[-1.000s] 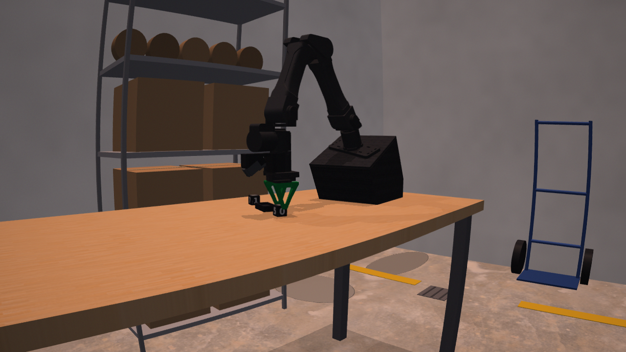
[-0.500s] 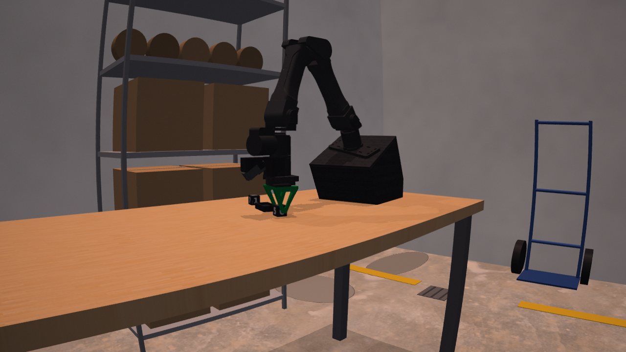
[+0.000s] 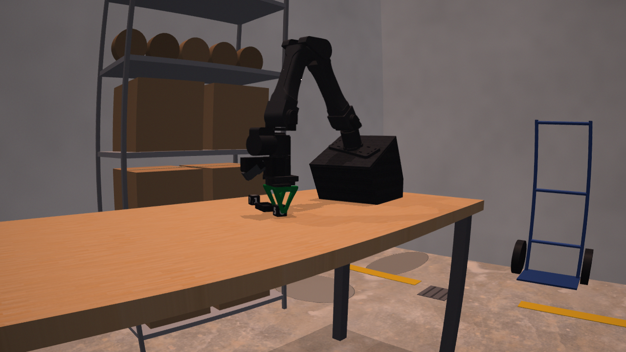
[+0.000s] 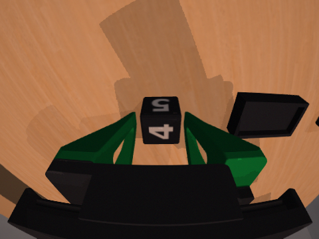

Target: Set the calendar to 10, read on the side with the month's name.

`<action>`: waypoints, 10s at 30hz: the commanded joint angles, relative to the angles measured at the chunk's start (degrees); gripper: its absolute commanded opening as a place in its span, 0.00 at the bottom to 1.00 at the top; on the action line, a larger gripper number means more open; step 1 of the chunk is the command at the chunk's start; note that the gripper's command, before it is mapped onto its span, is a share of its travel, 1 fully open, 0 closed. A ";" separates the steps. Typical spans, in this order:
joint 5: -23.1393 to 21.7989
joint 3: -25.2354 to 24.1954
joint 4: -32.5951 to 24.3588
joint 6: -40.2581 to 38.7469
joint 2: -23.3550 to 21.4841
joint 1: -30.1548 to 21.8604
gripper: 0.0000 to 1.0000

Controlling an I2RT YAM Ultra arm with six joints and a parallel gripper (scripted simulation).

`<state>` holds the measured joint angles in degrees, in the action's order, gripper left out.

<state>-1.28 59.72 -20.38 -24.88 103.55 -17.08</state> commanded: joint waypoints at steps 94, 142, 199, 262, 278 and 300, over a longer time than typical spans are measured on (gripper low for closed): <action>-5.17 -0.55 -19.51 11.56 -20.17 12.58 0.26; -6.97 -6.45 -5.35 15.50 -11.53 16.78 0.26; -6.90 -6.54 -4.65 15.44 -10.94 16.62 0.26; -6.65 -7.08 -0.06 14.91 -6.97 16.03 0.26; -6.62 -7.13 0.53 14.84 -6.42 15.96 0.26; -6.61 -7.13 0.59 14.83 -6.37 15.95 0.26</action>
<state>-8.12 52.51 -20.38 -10.02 97.45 -1.17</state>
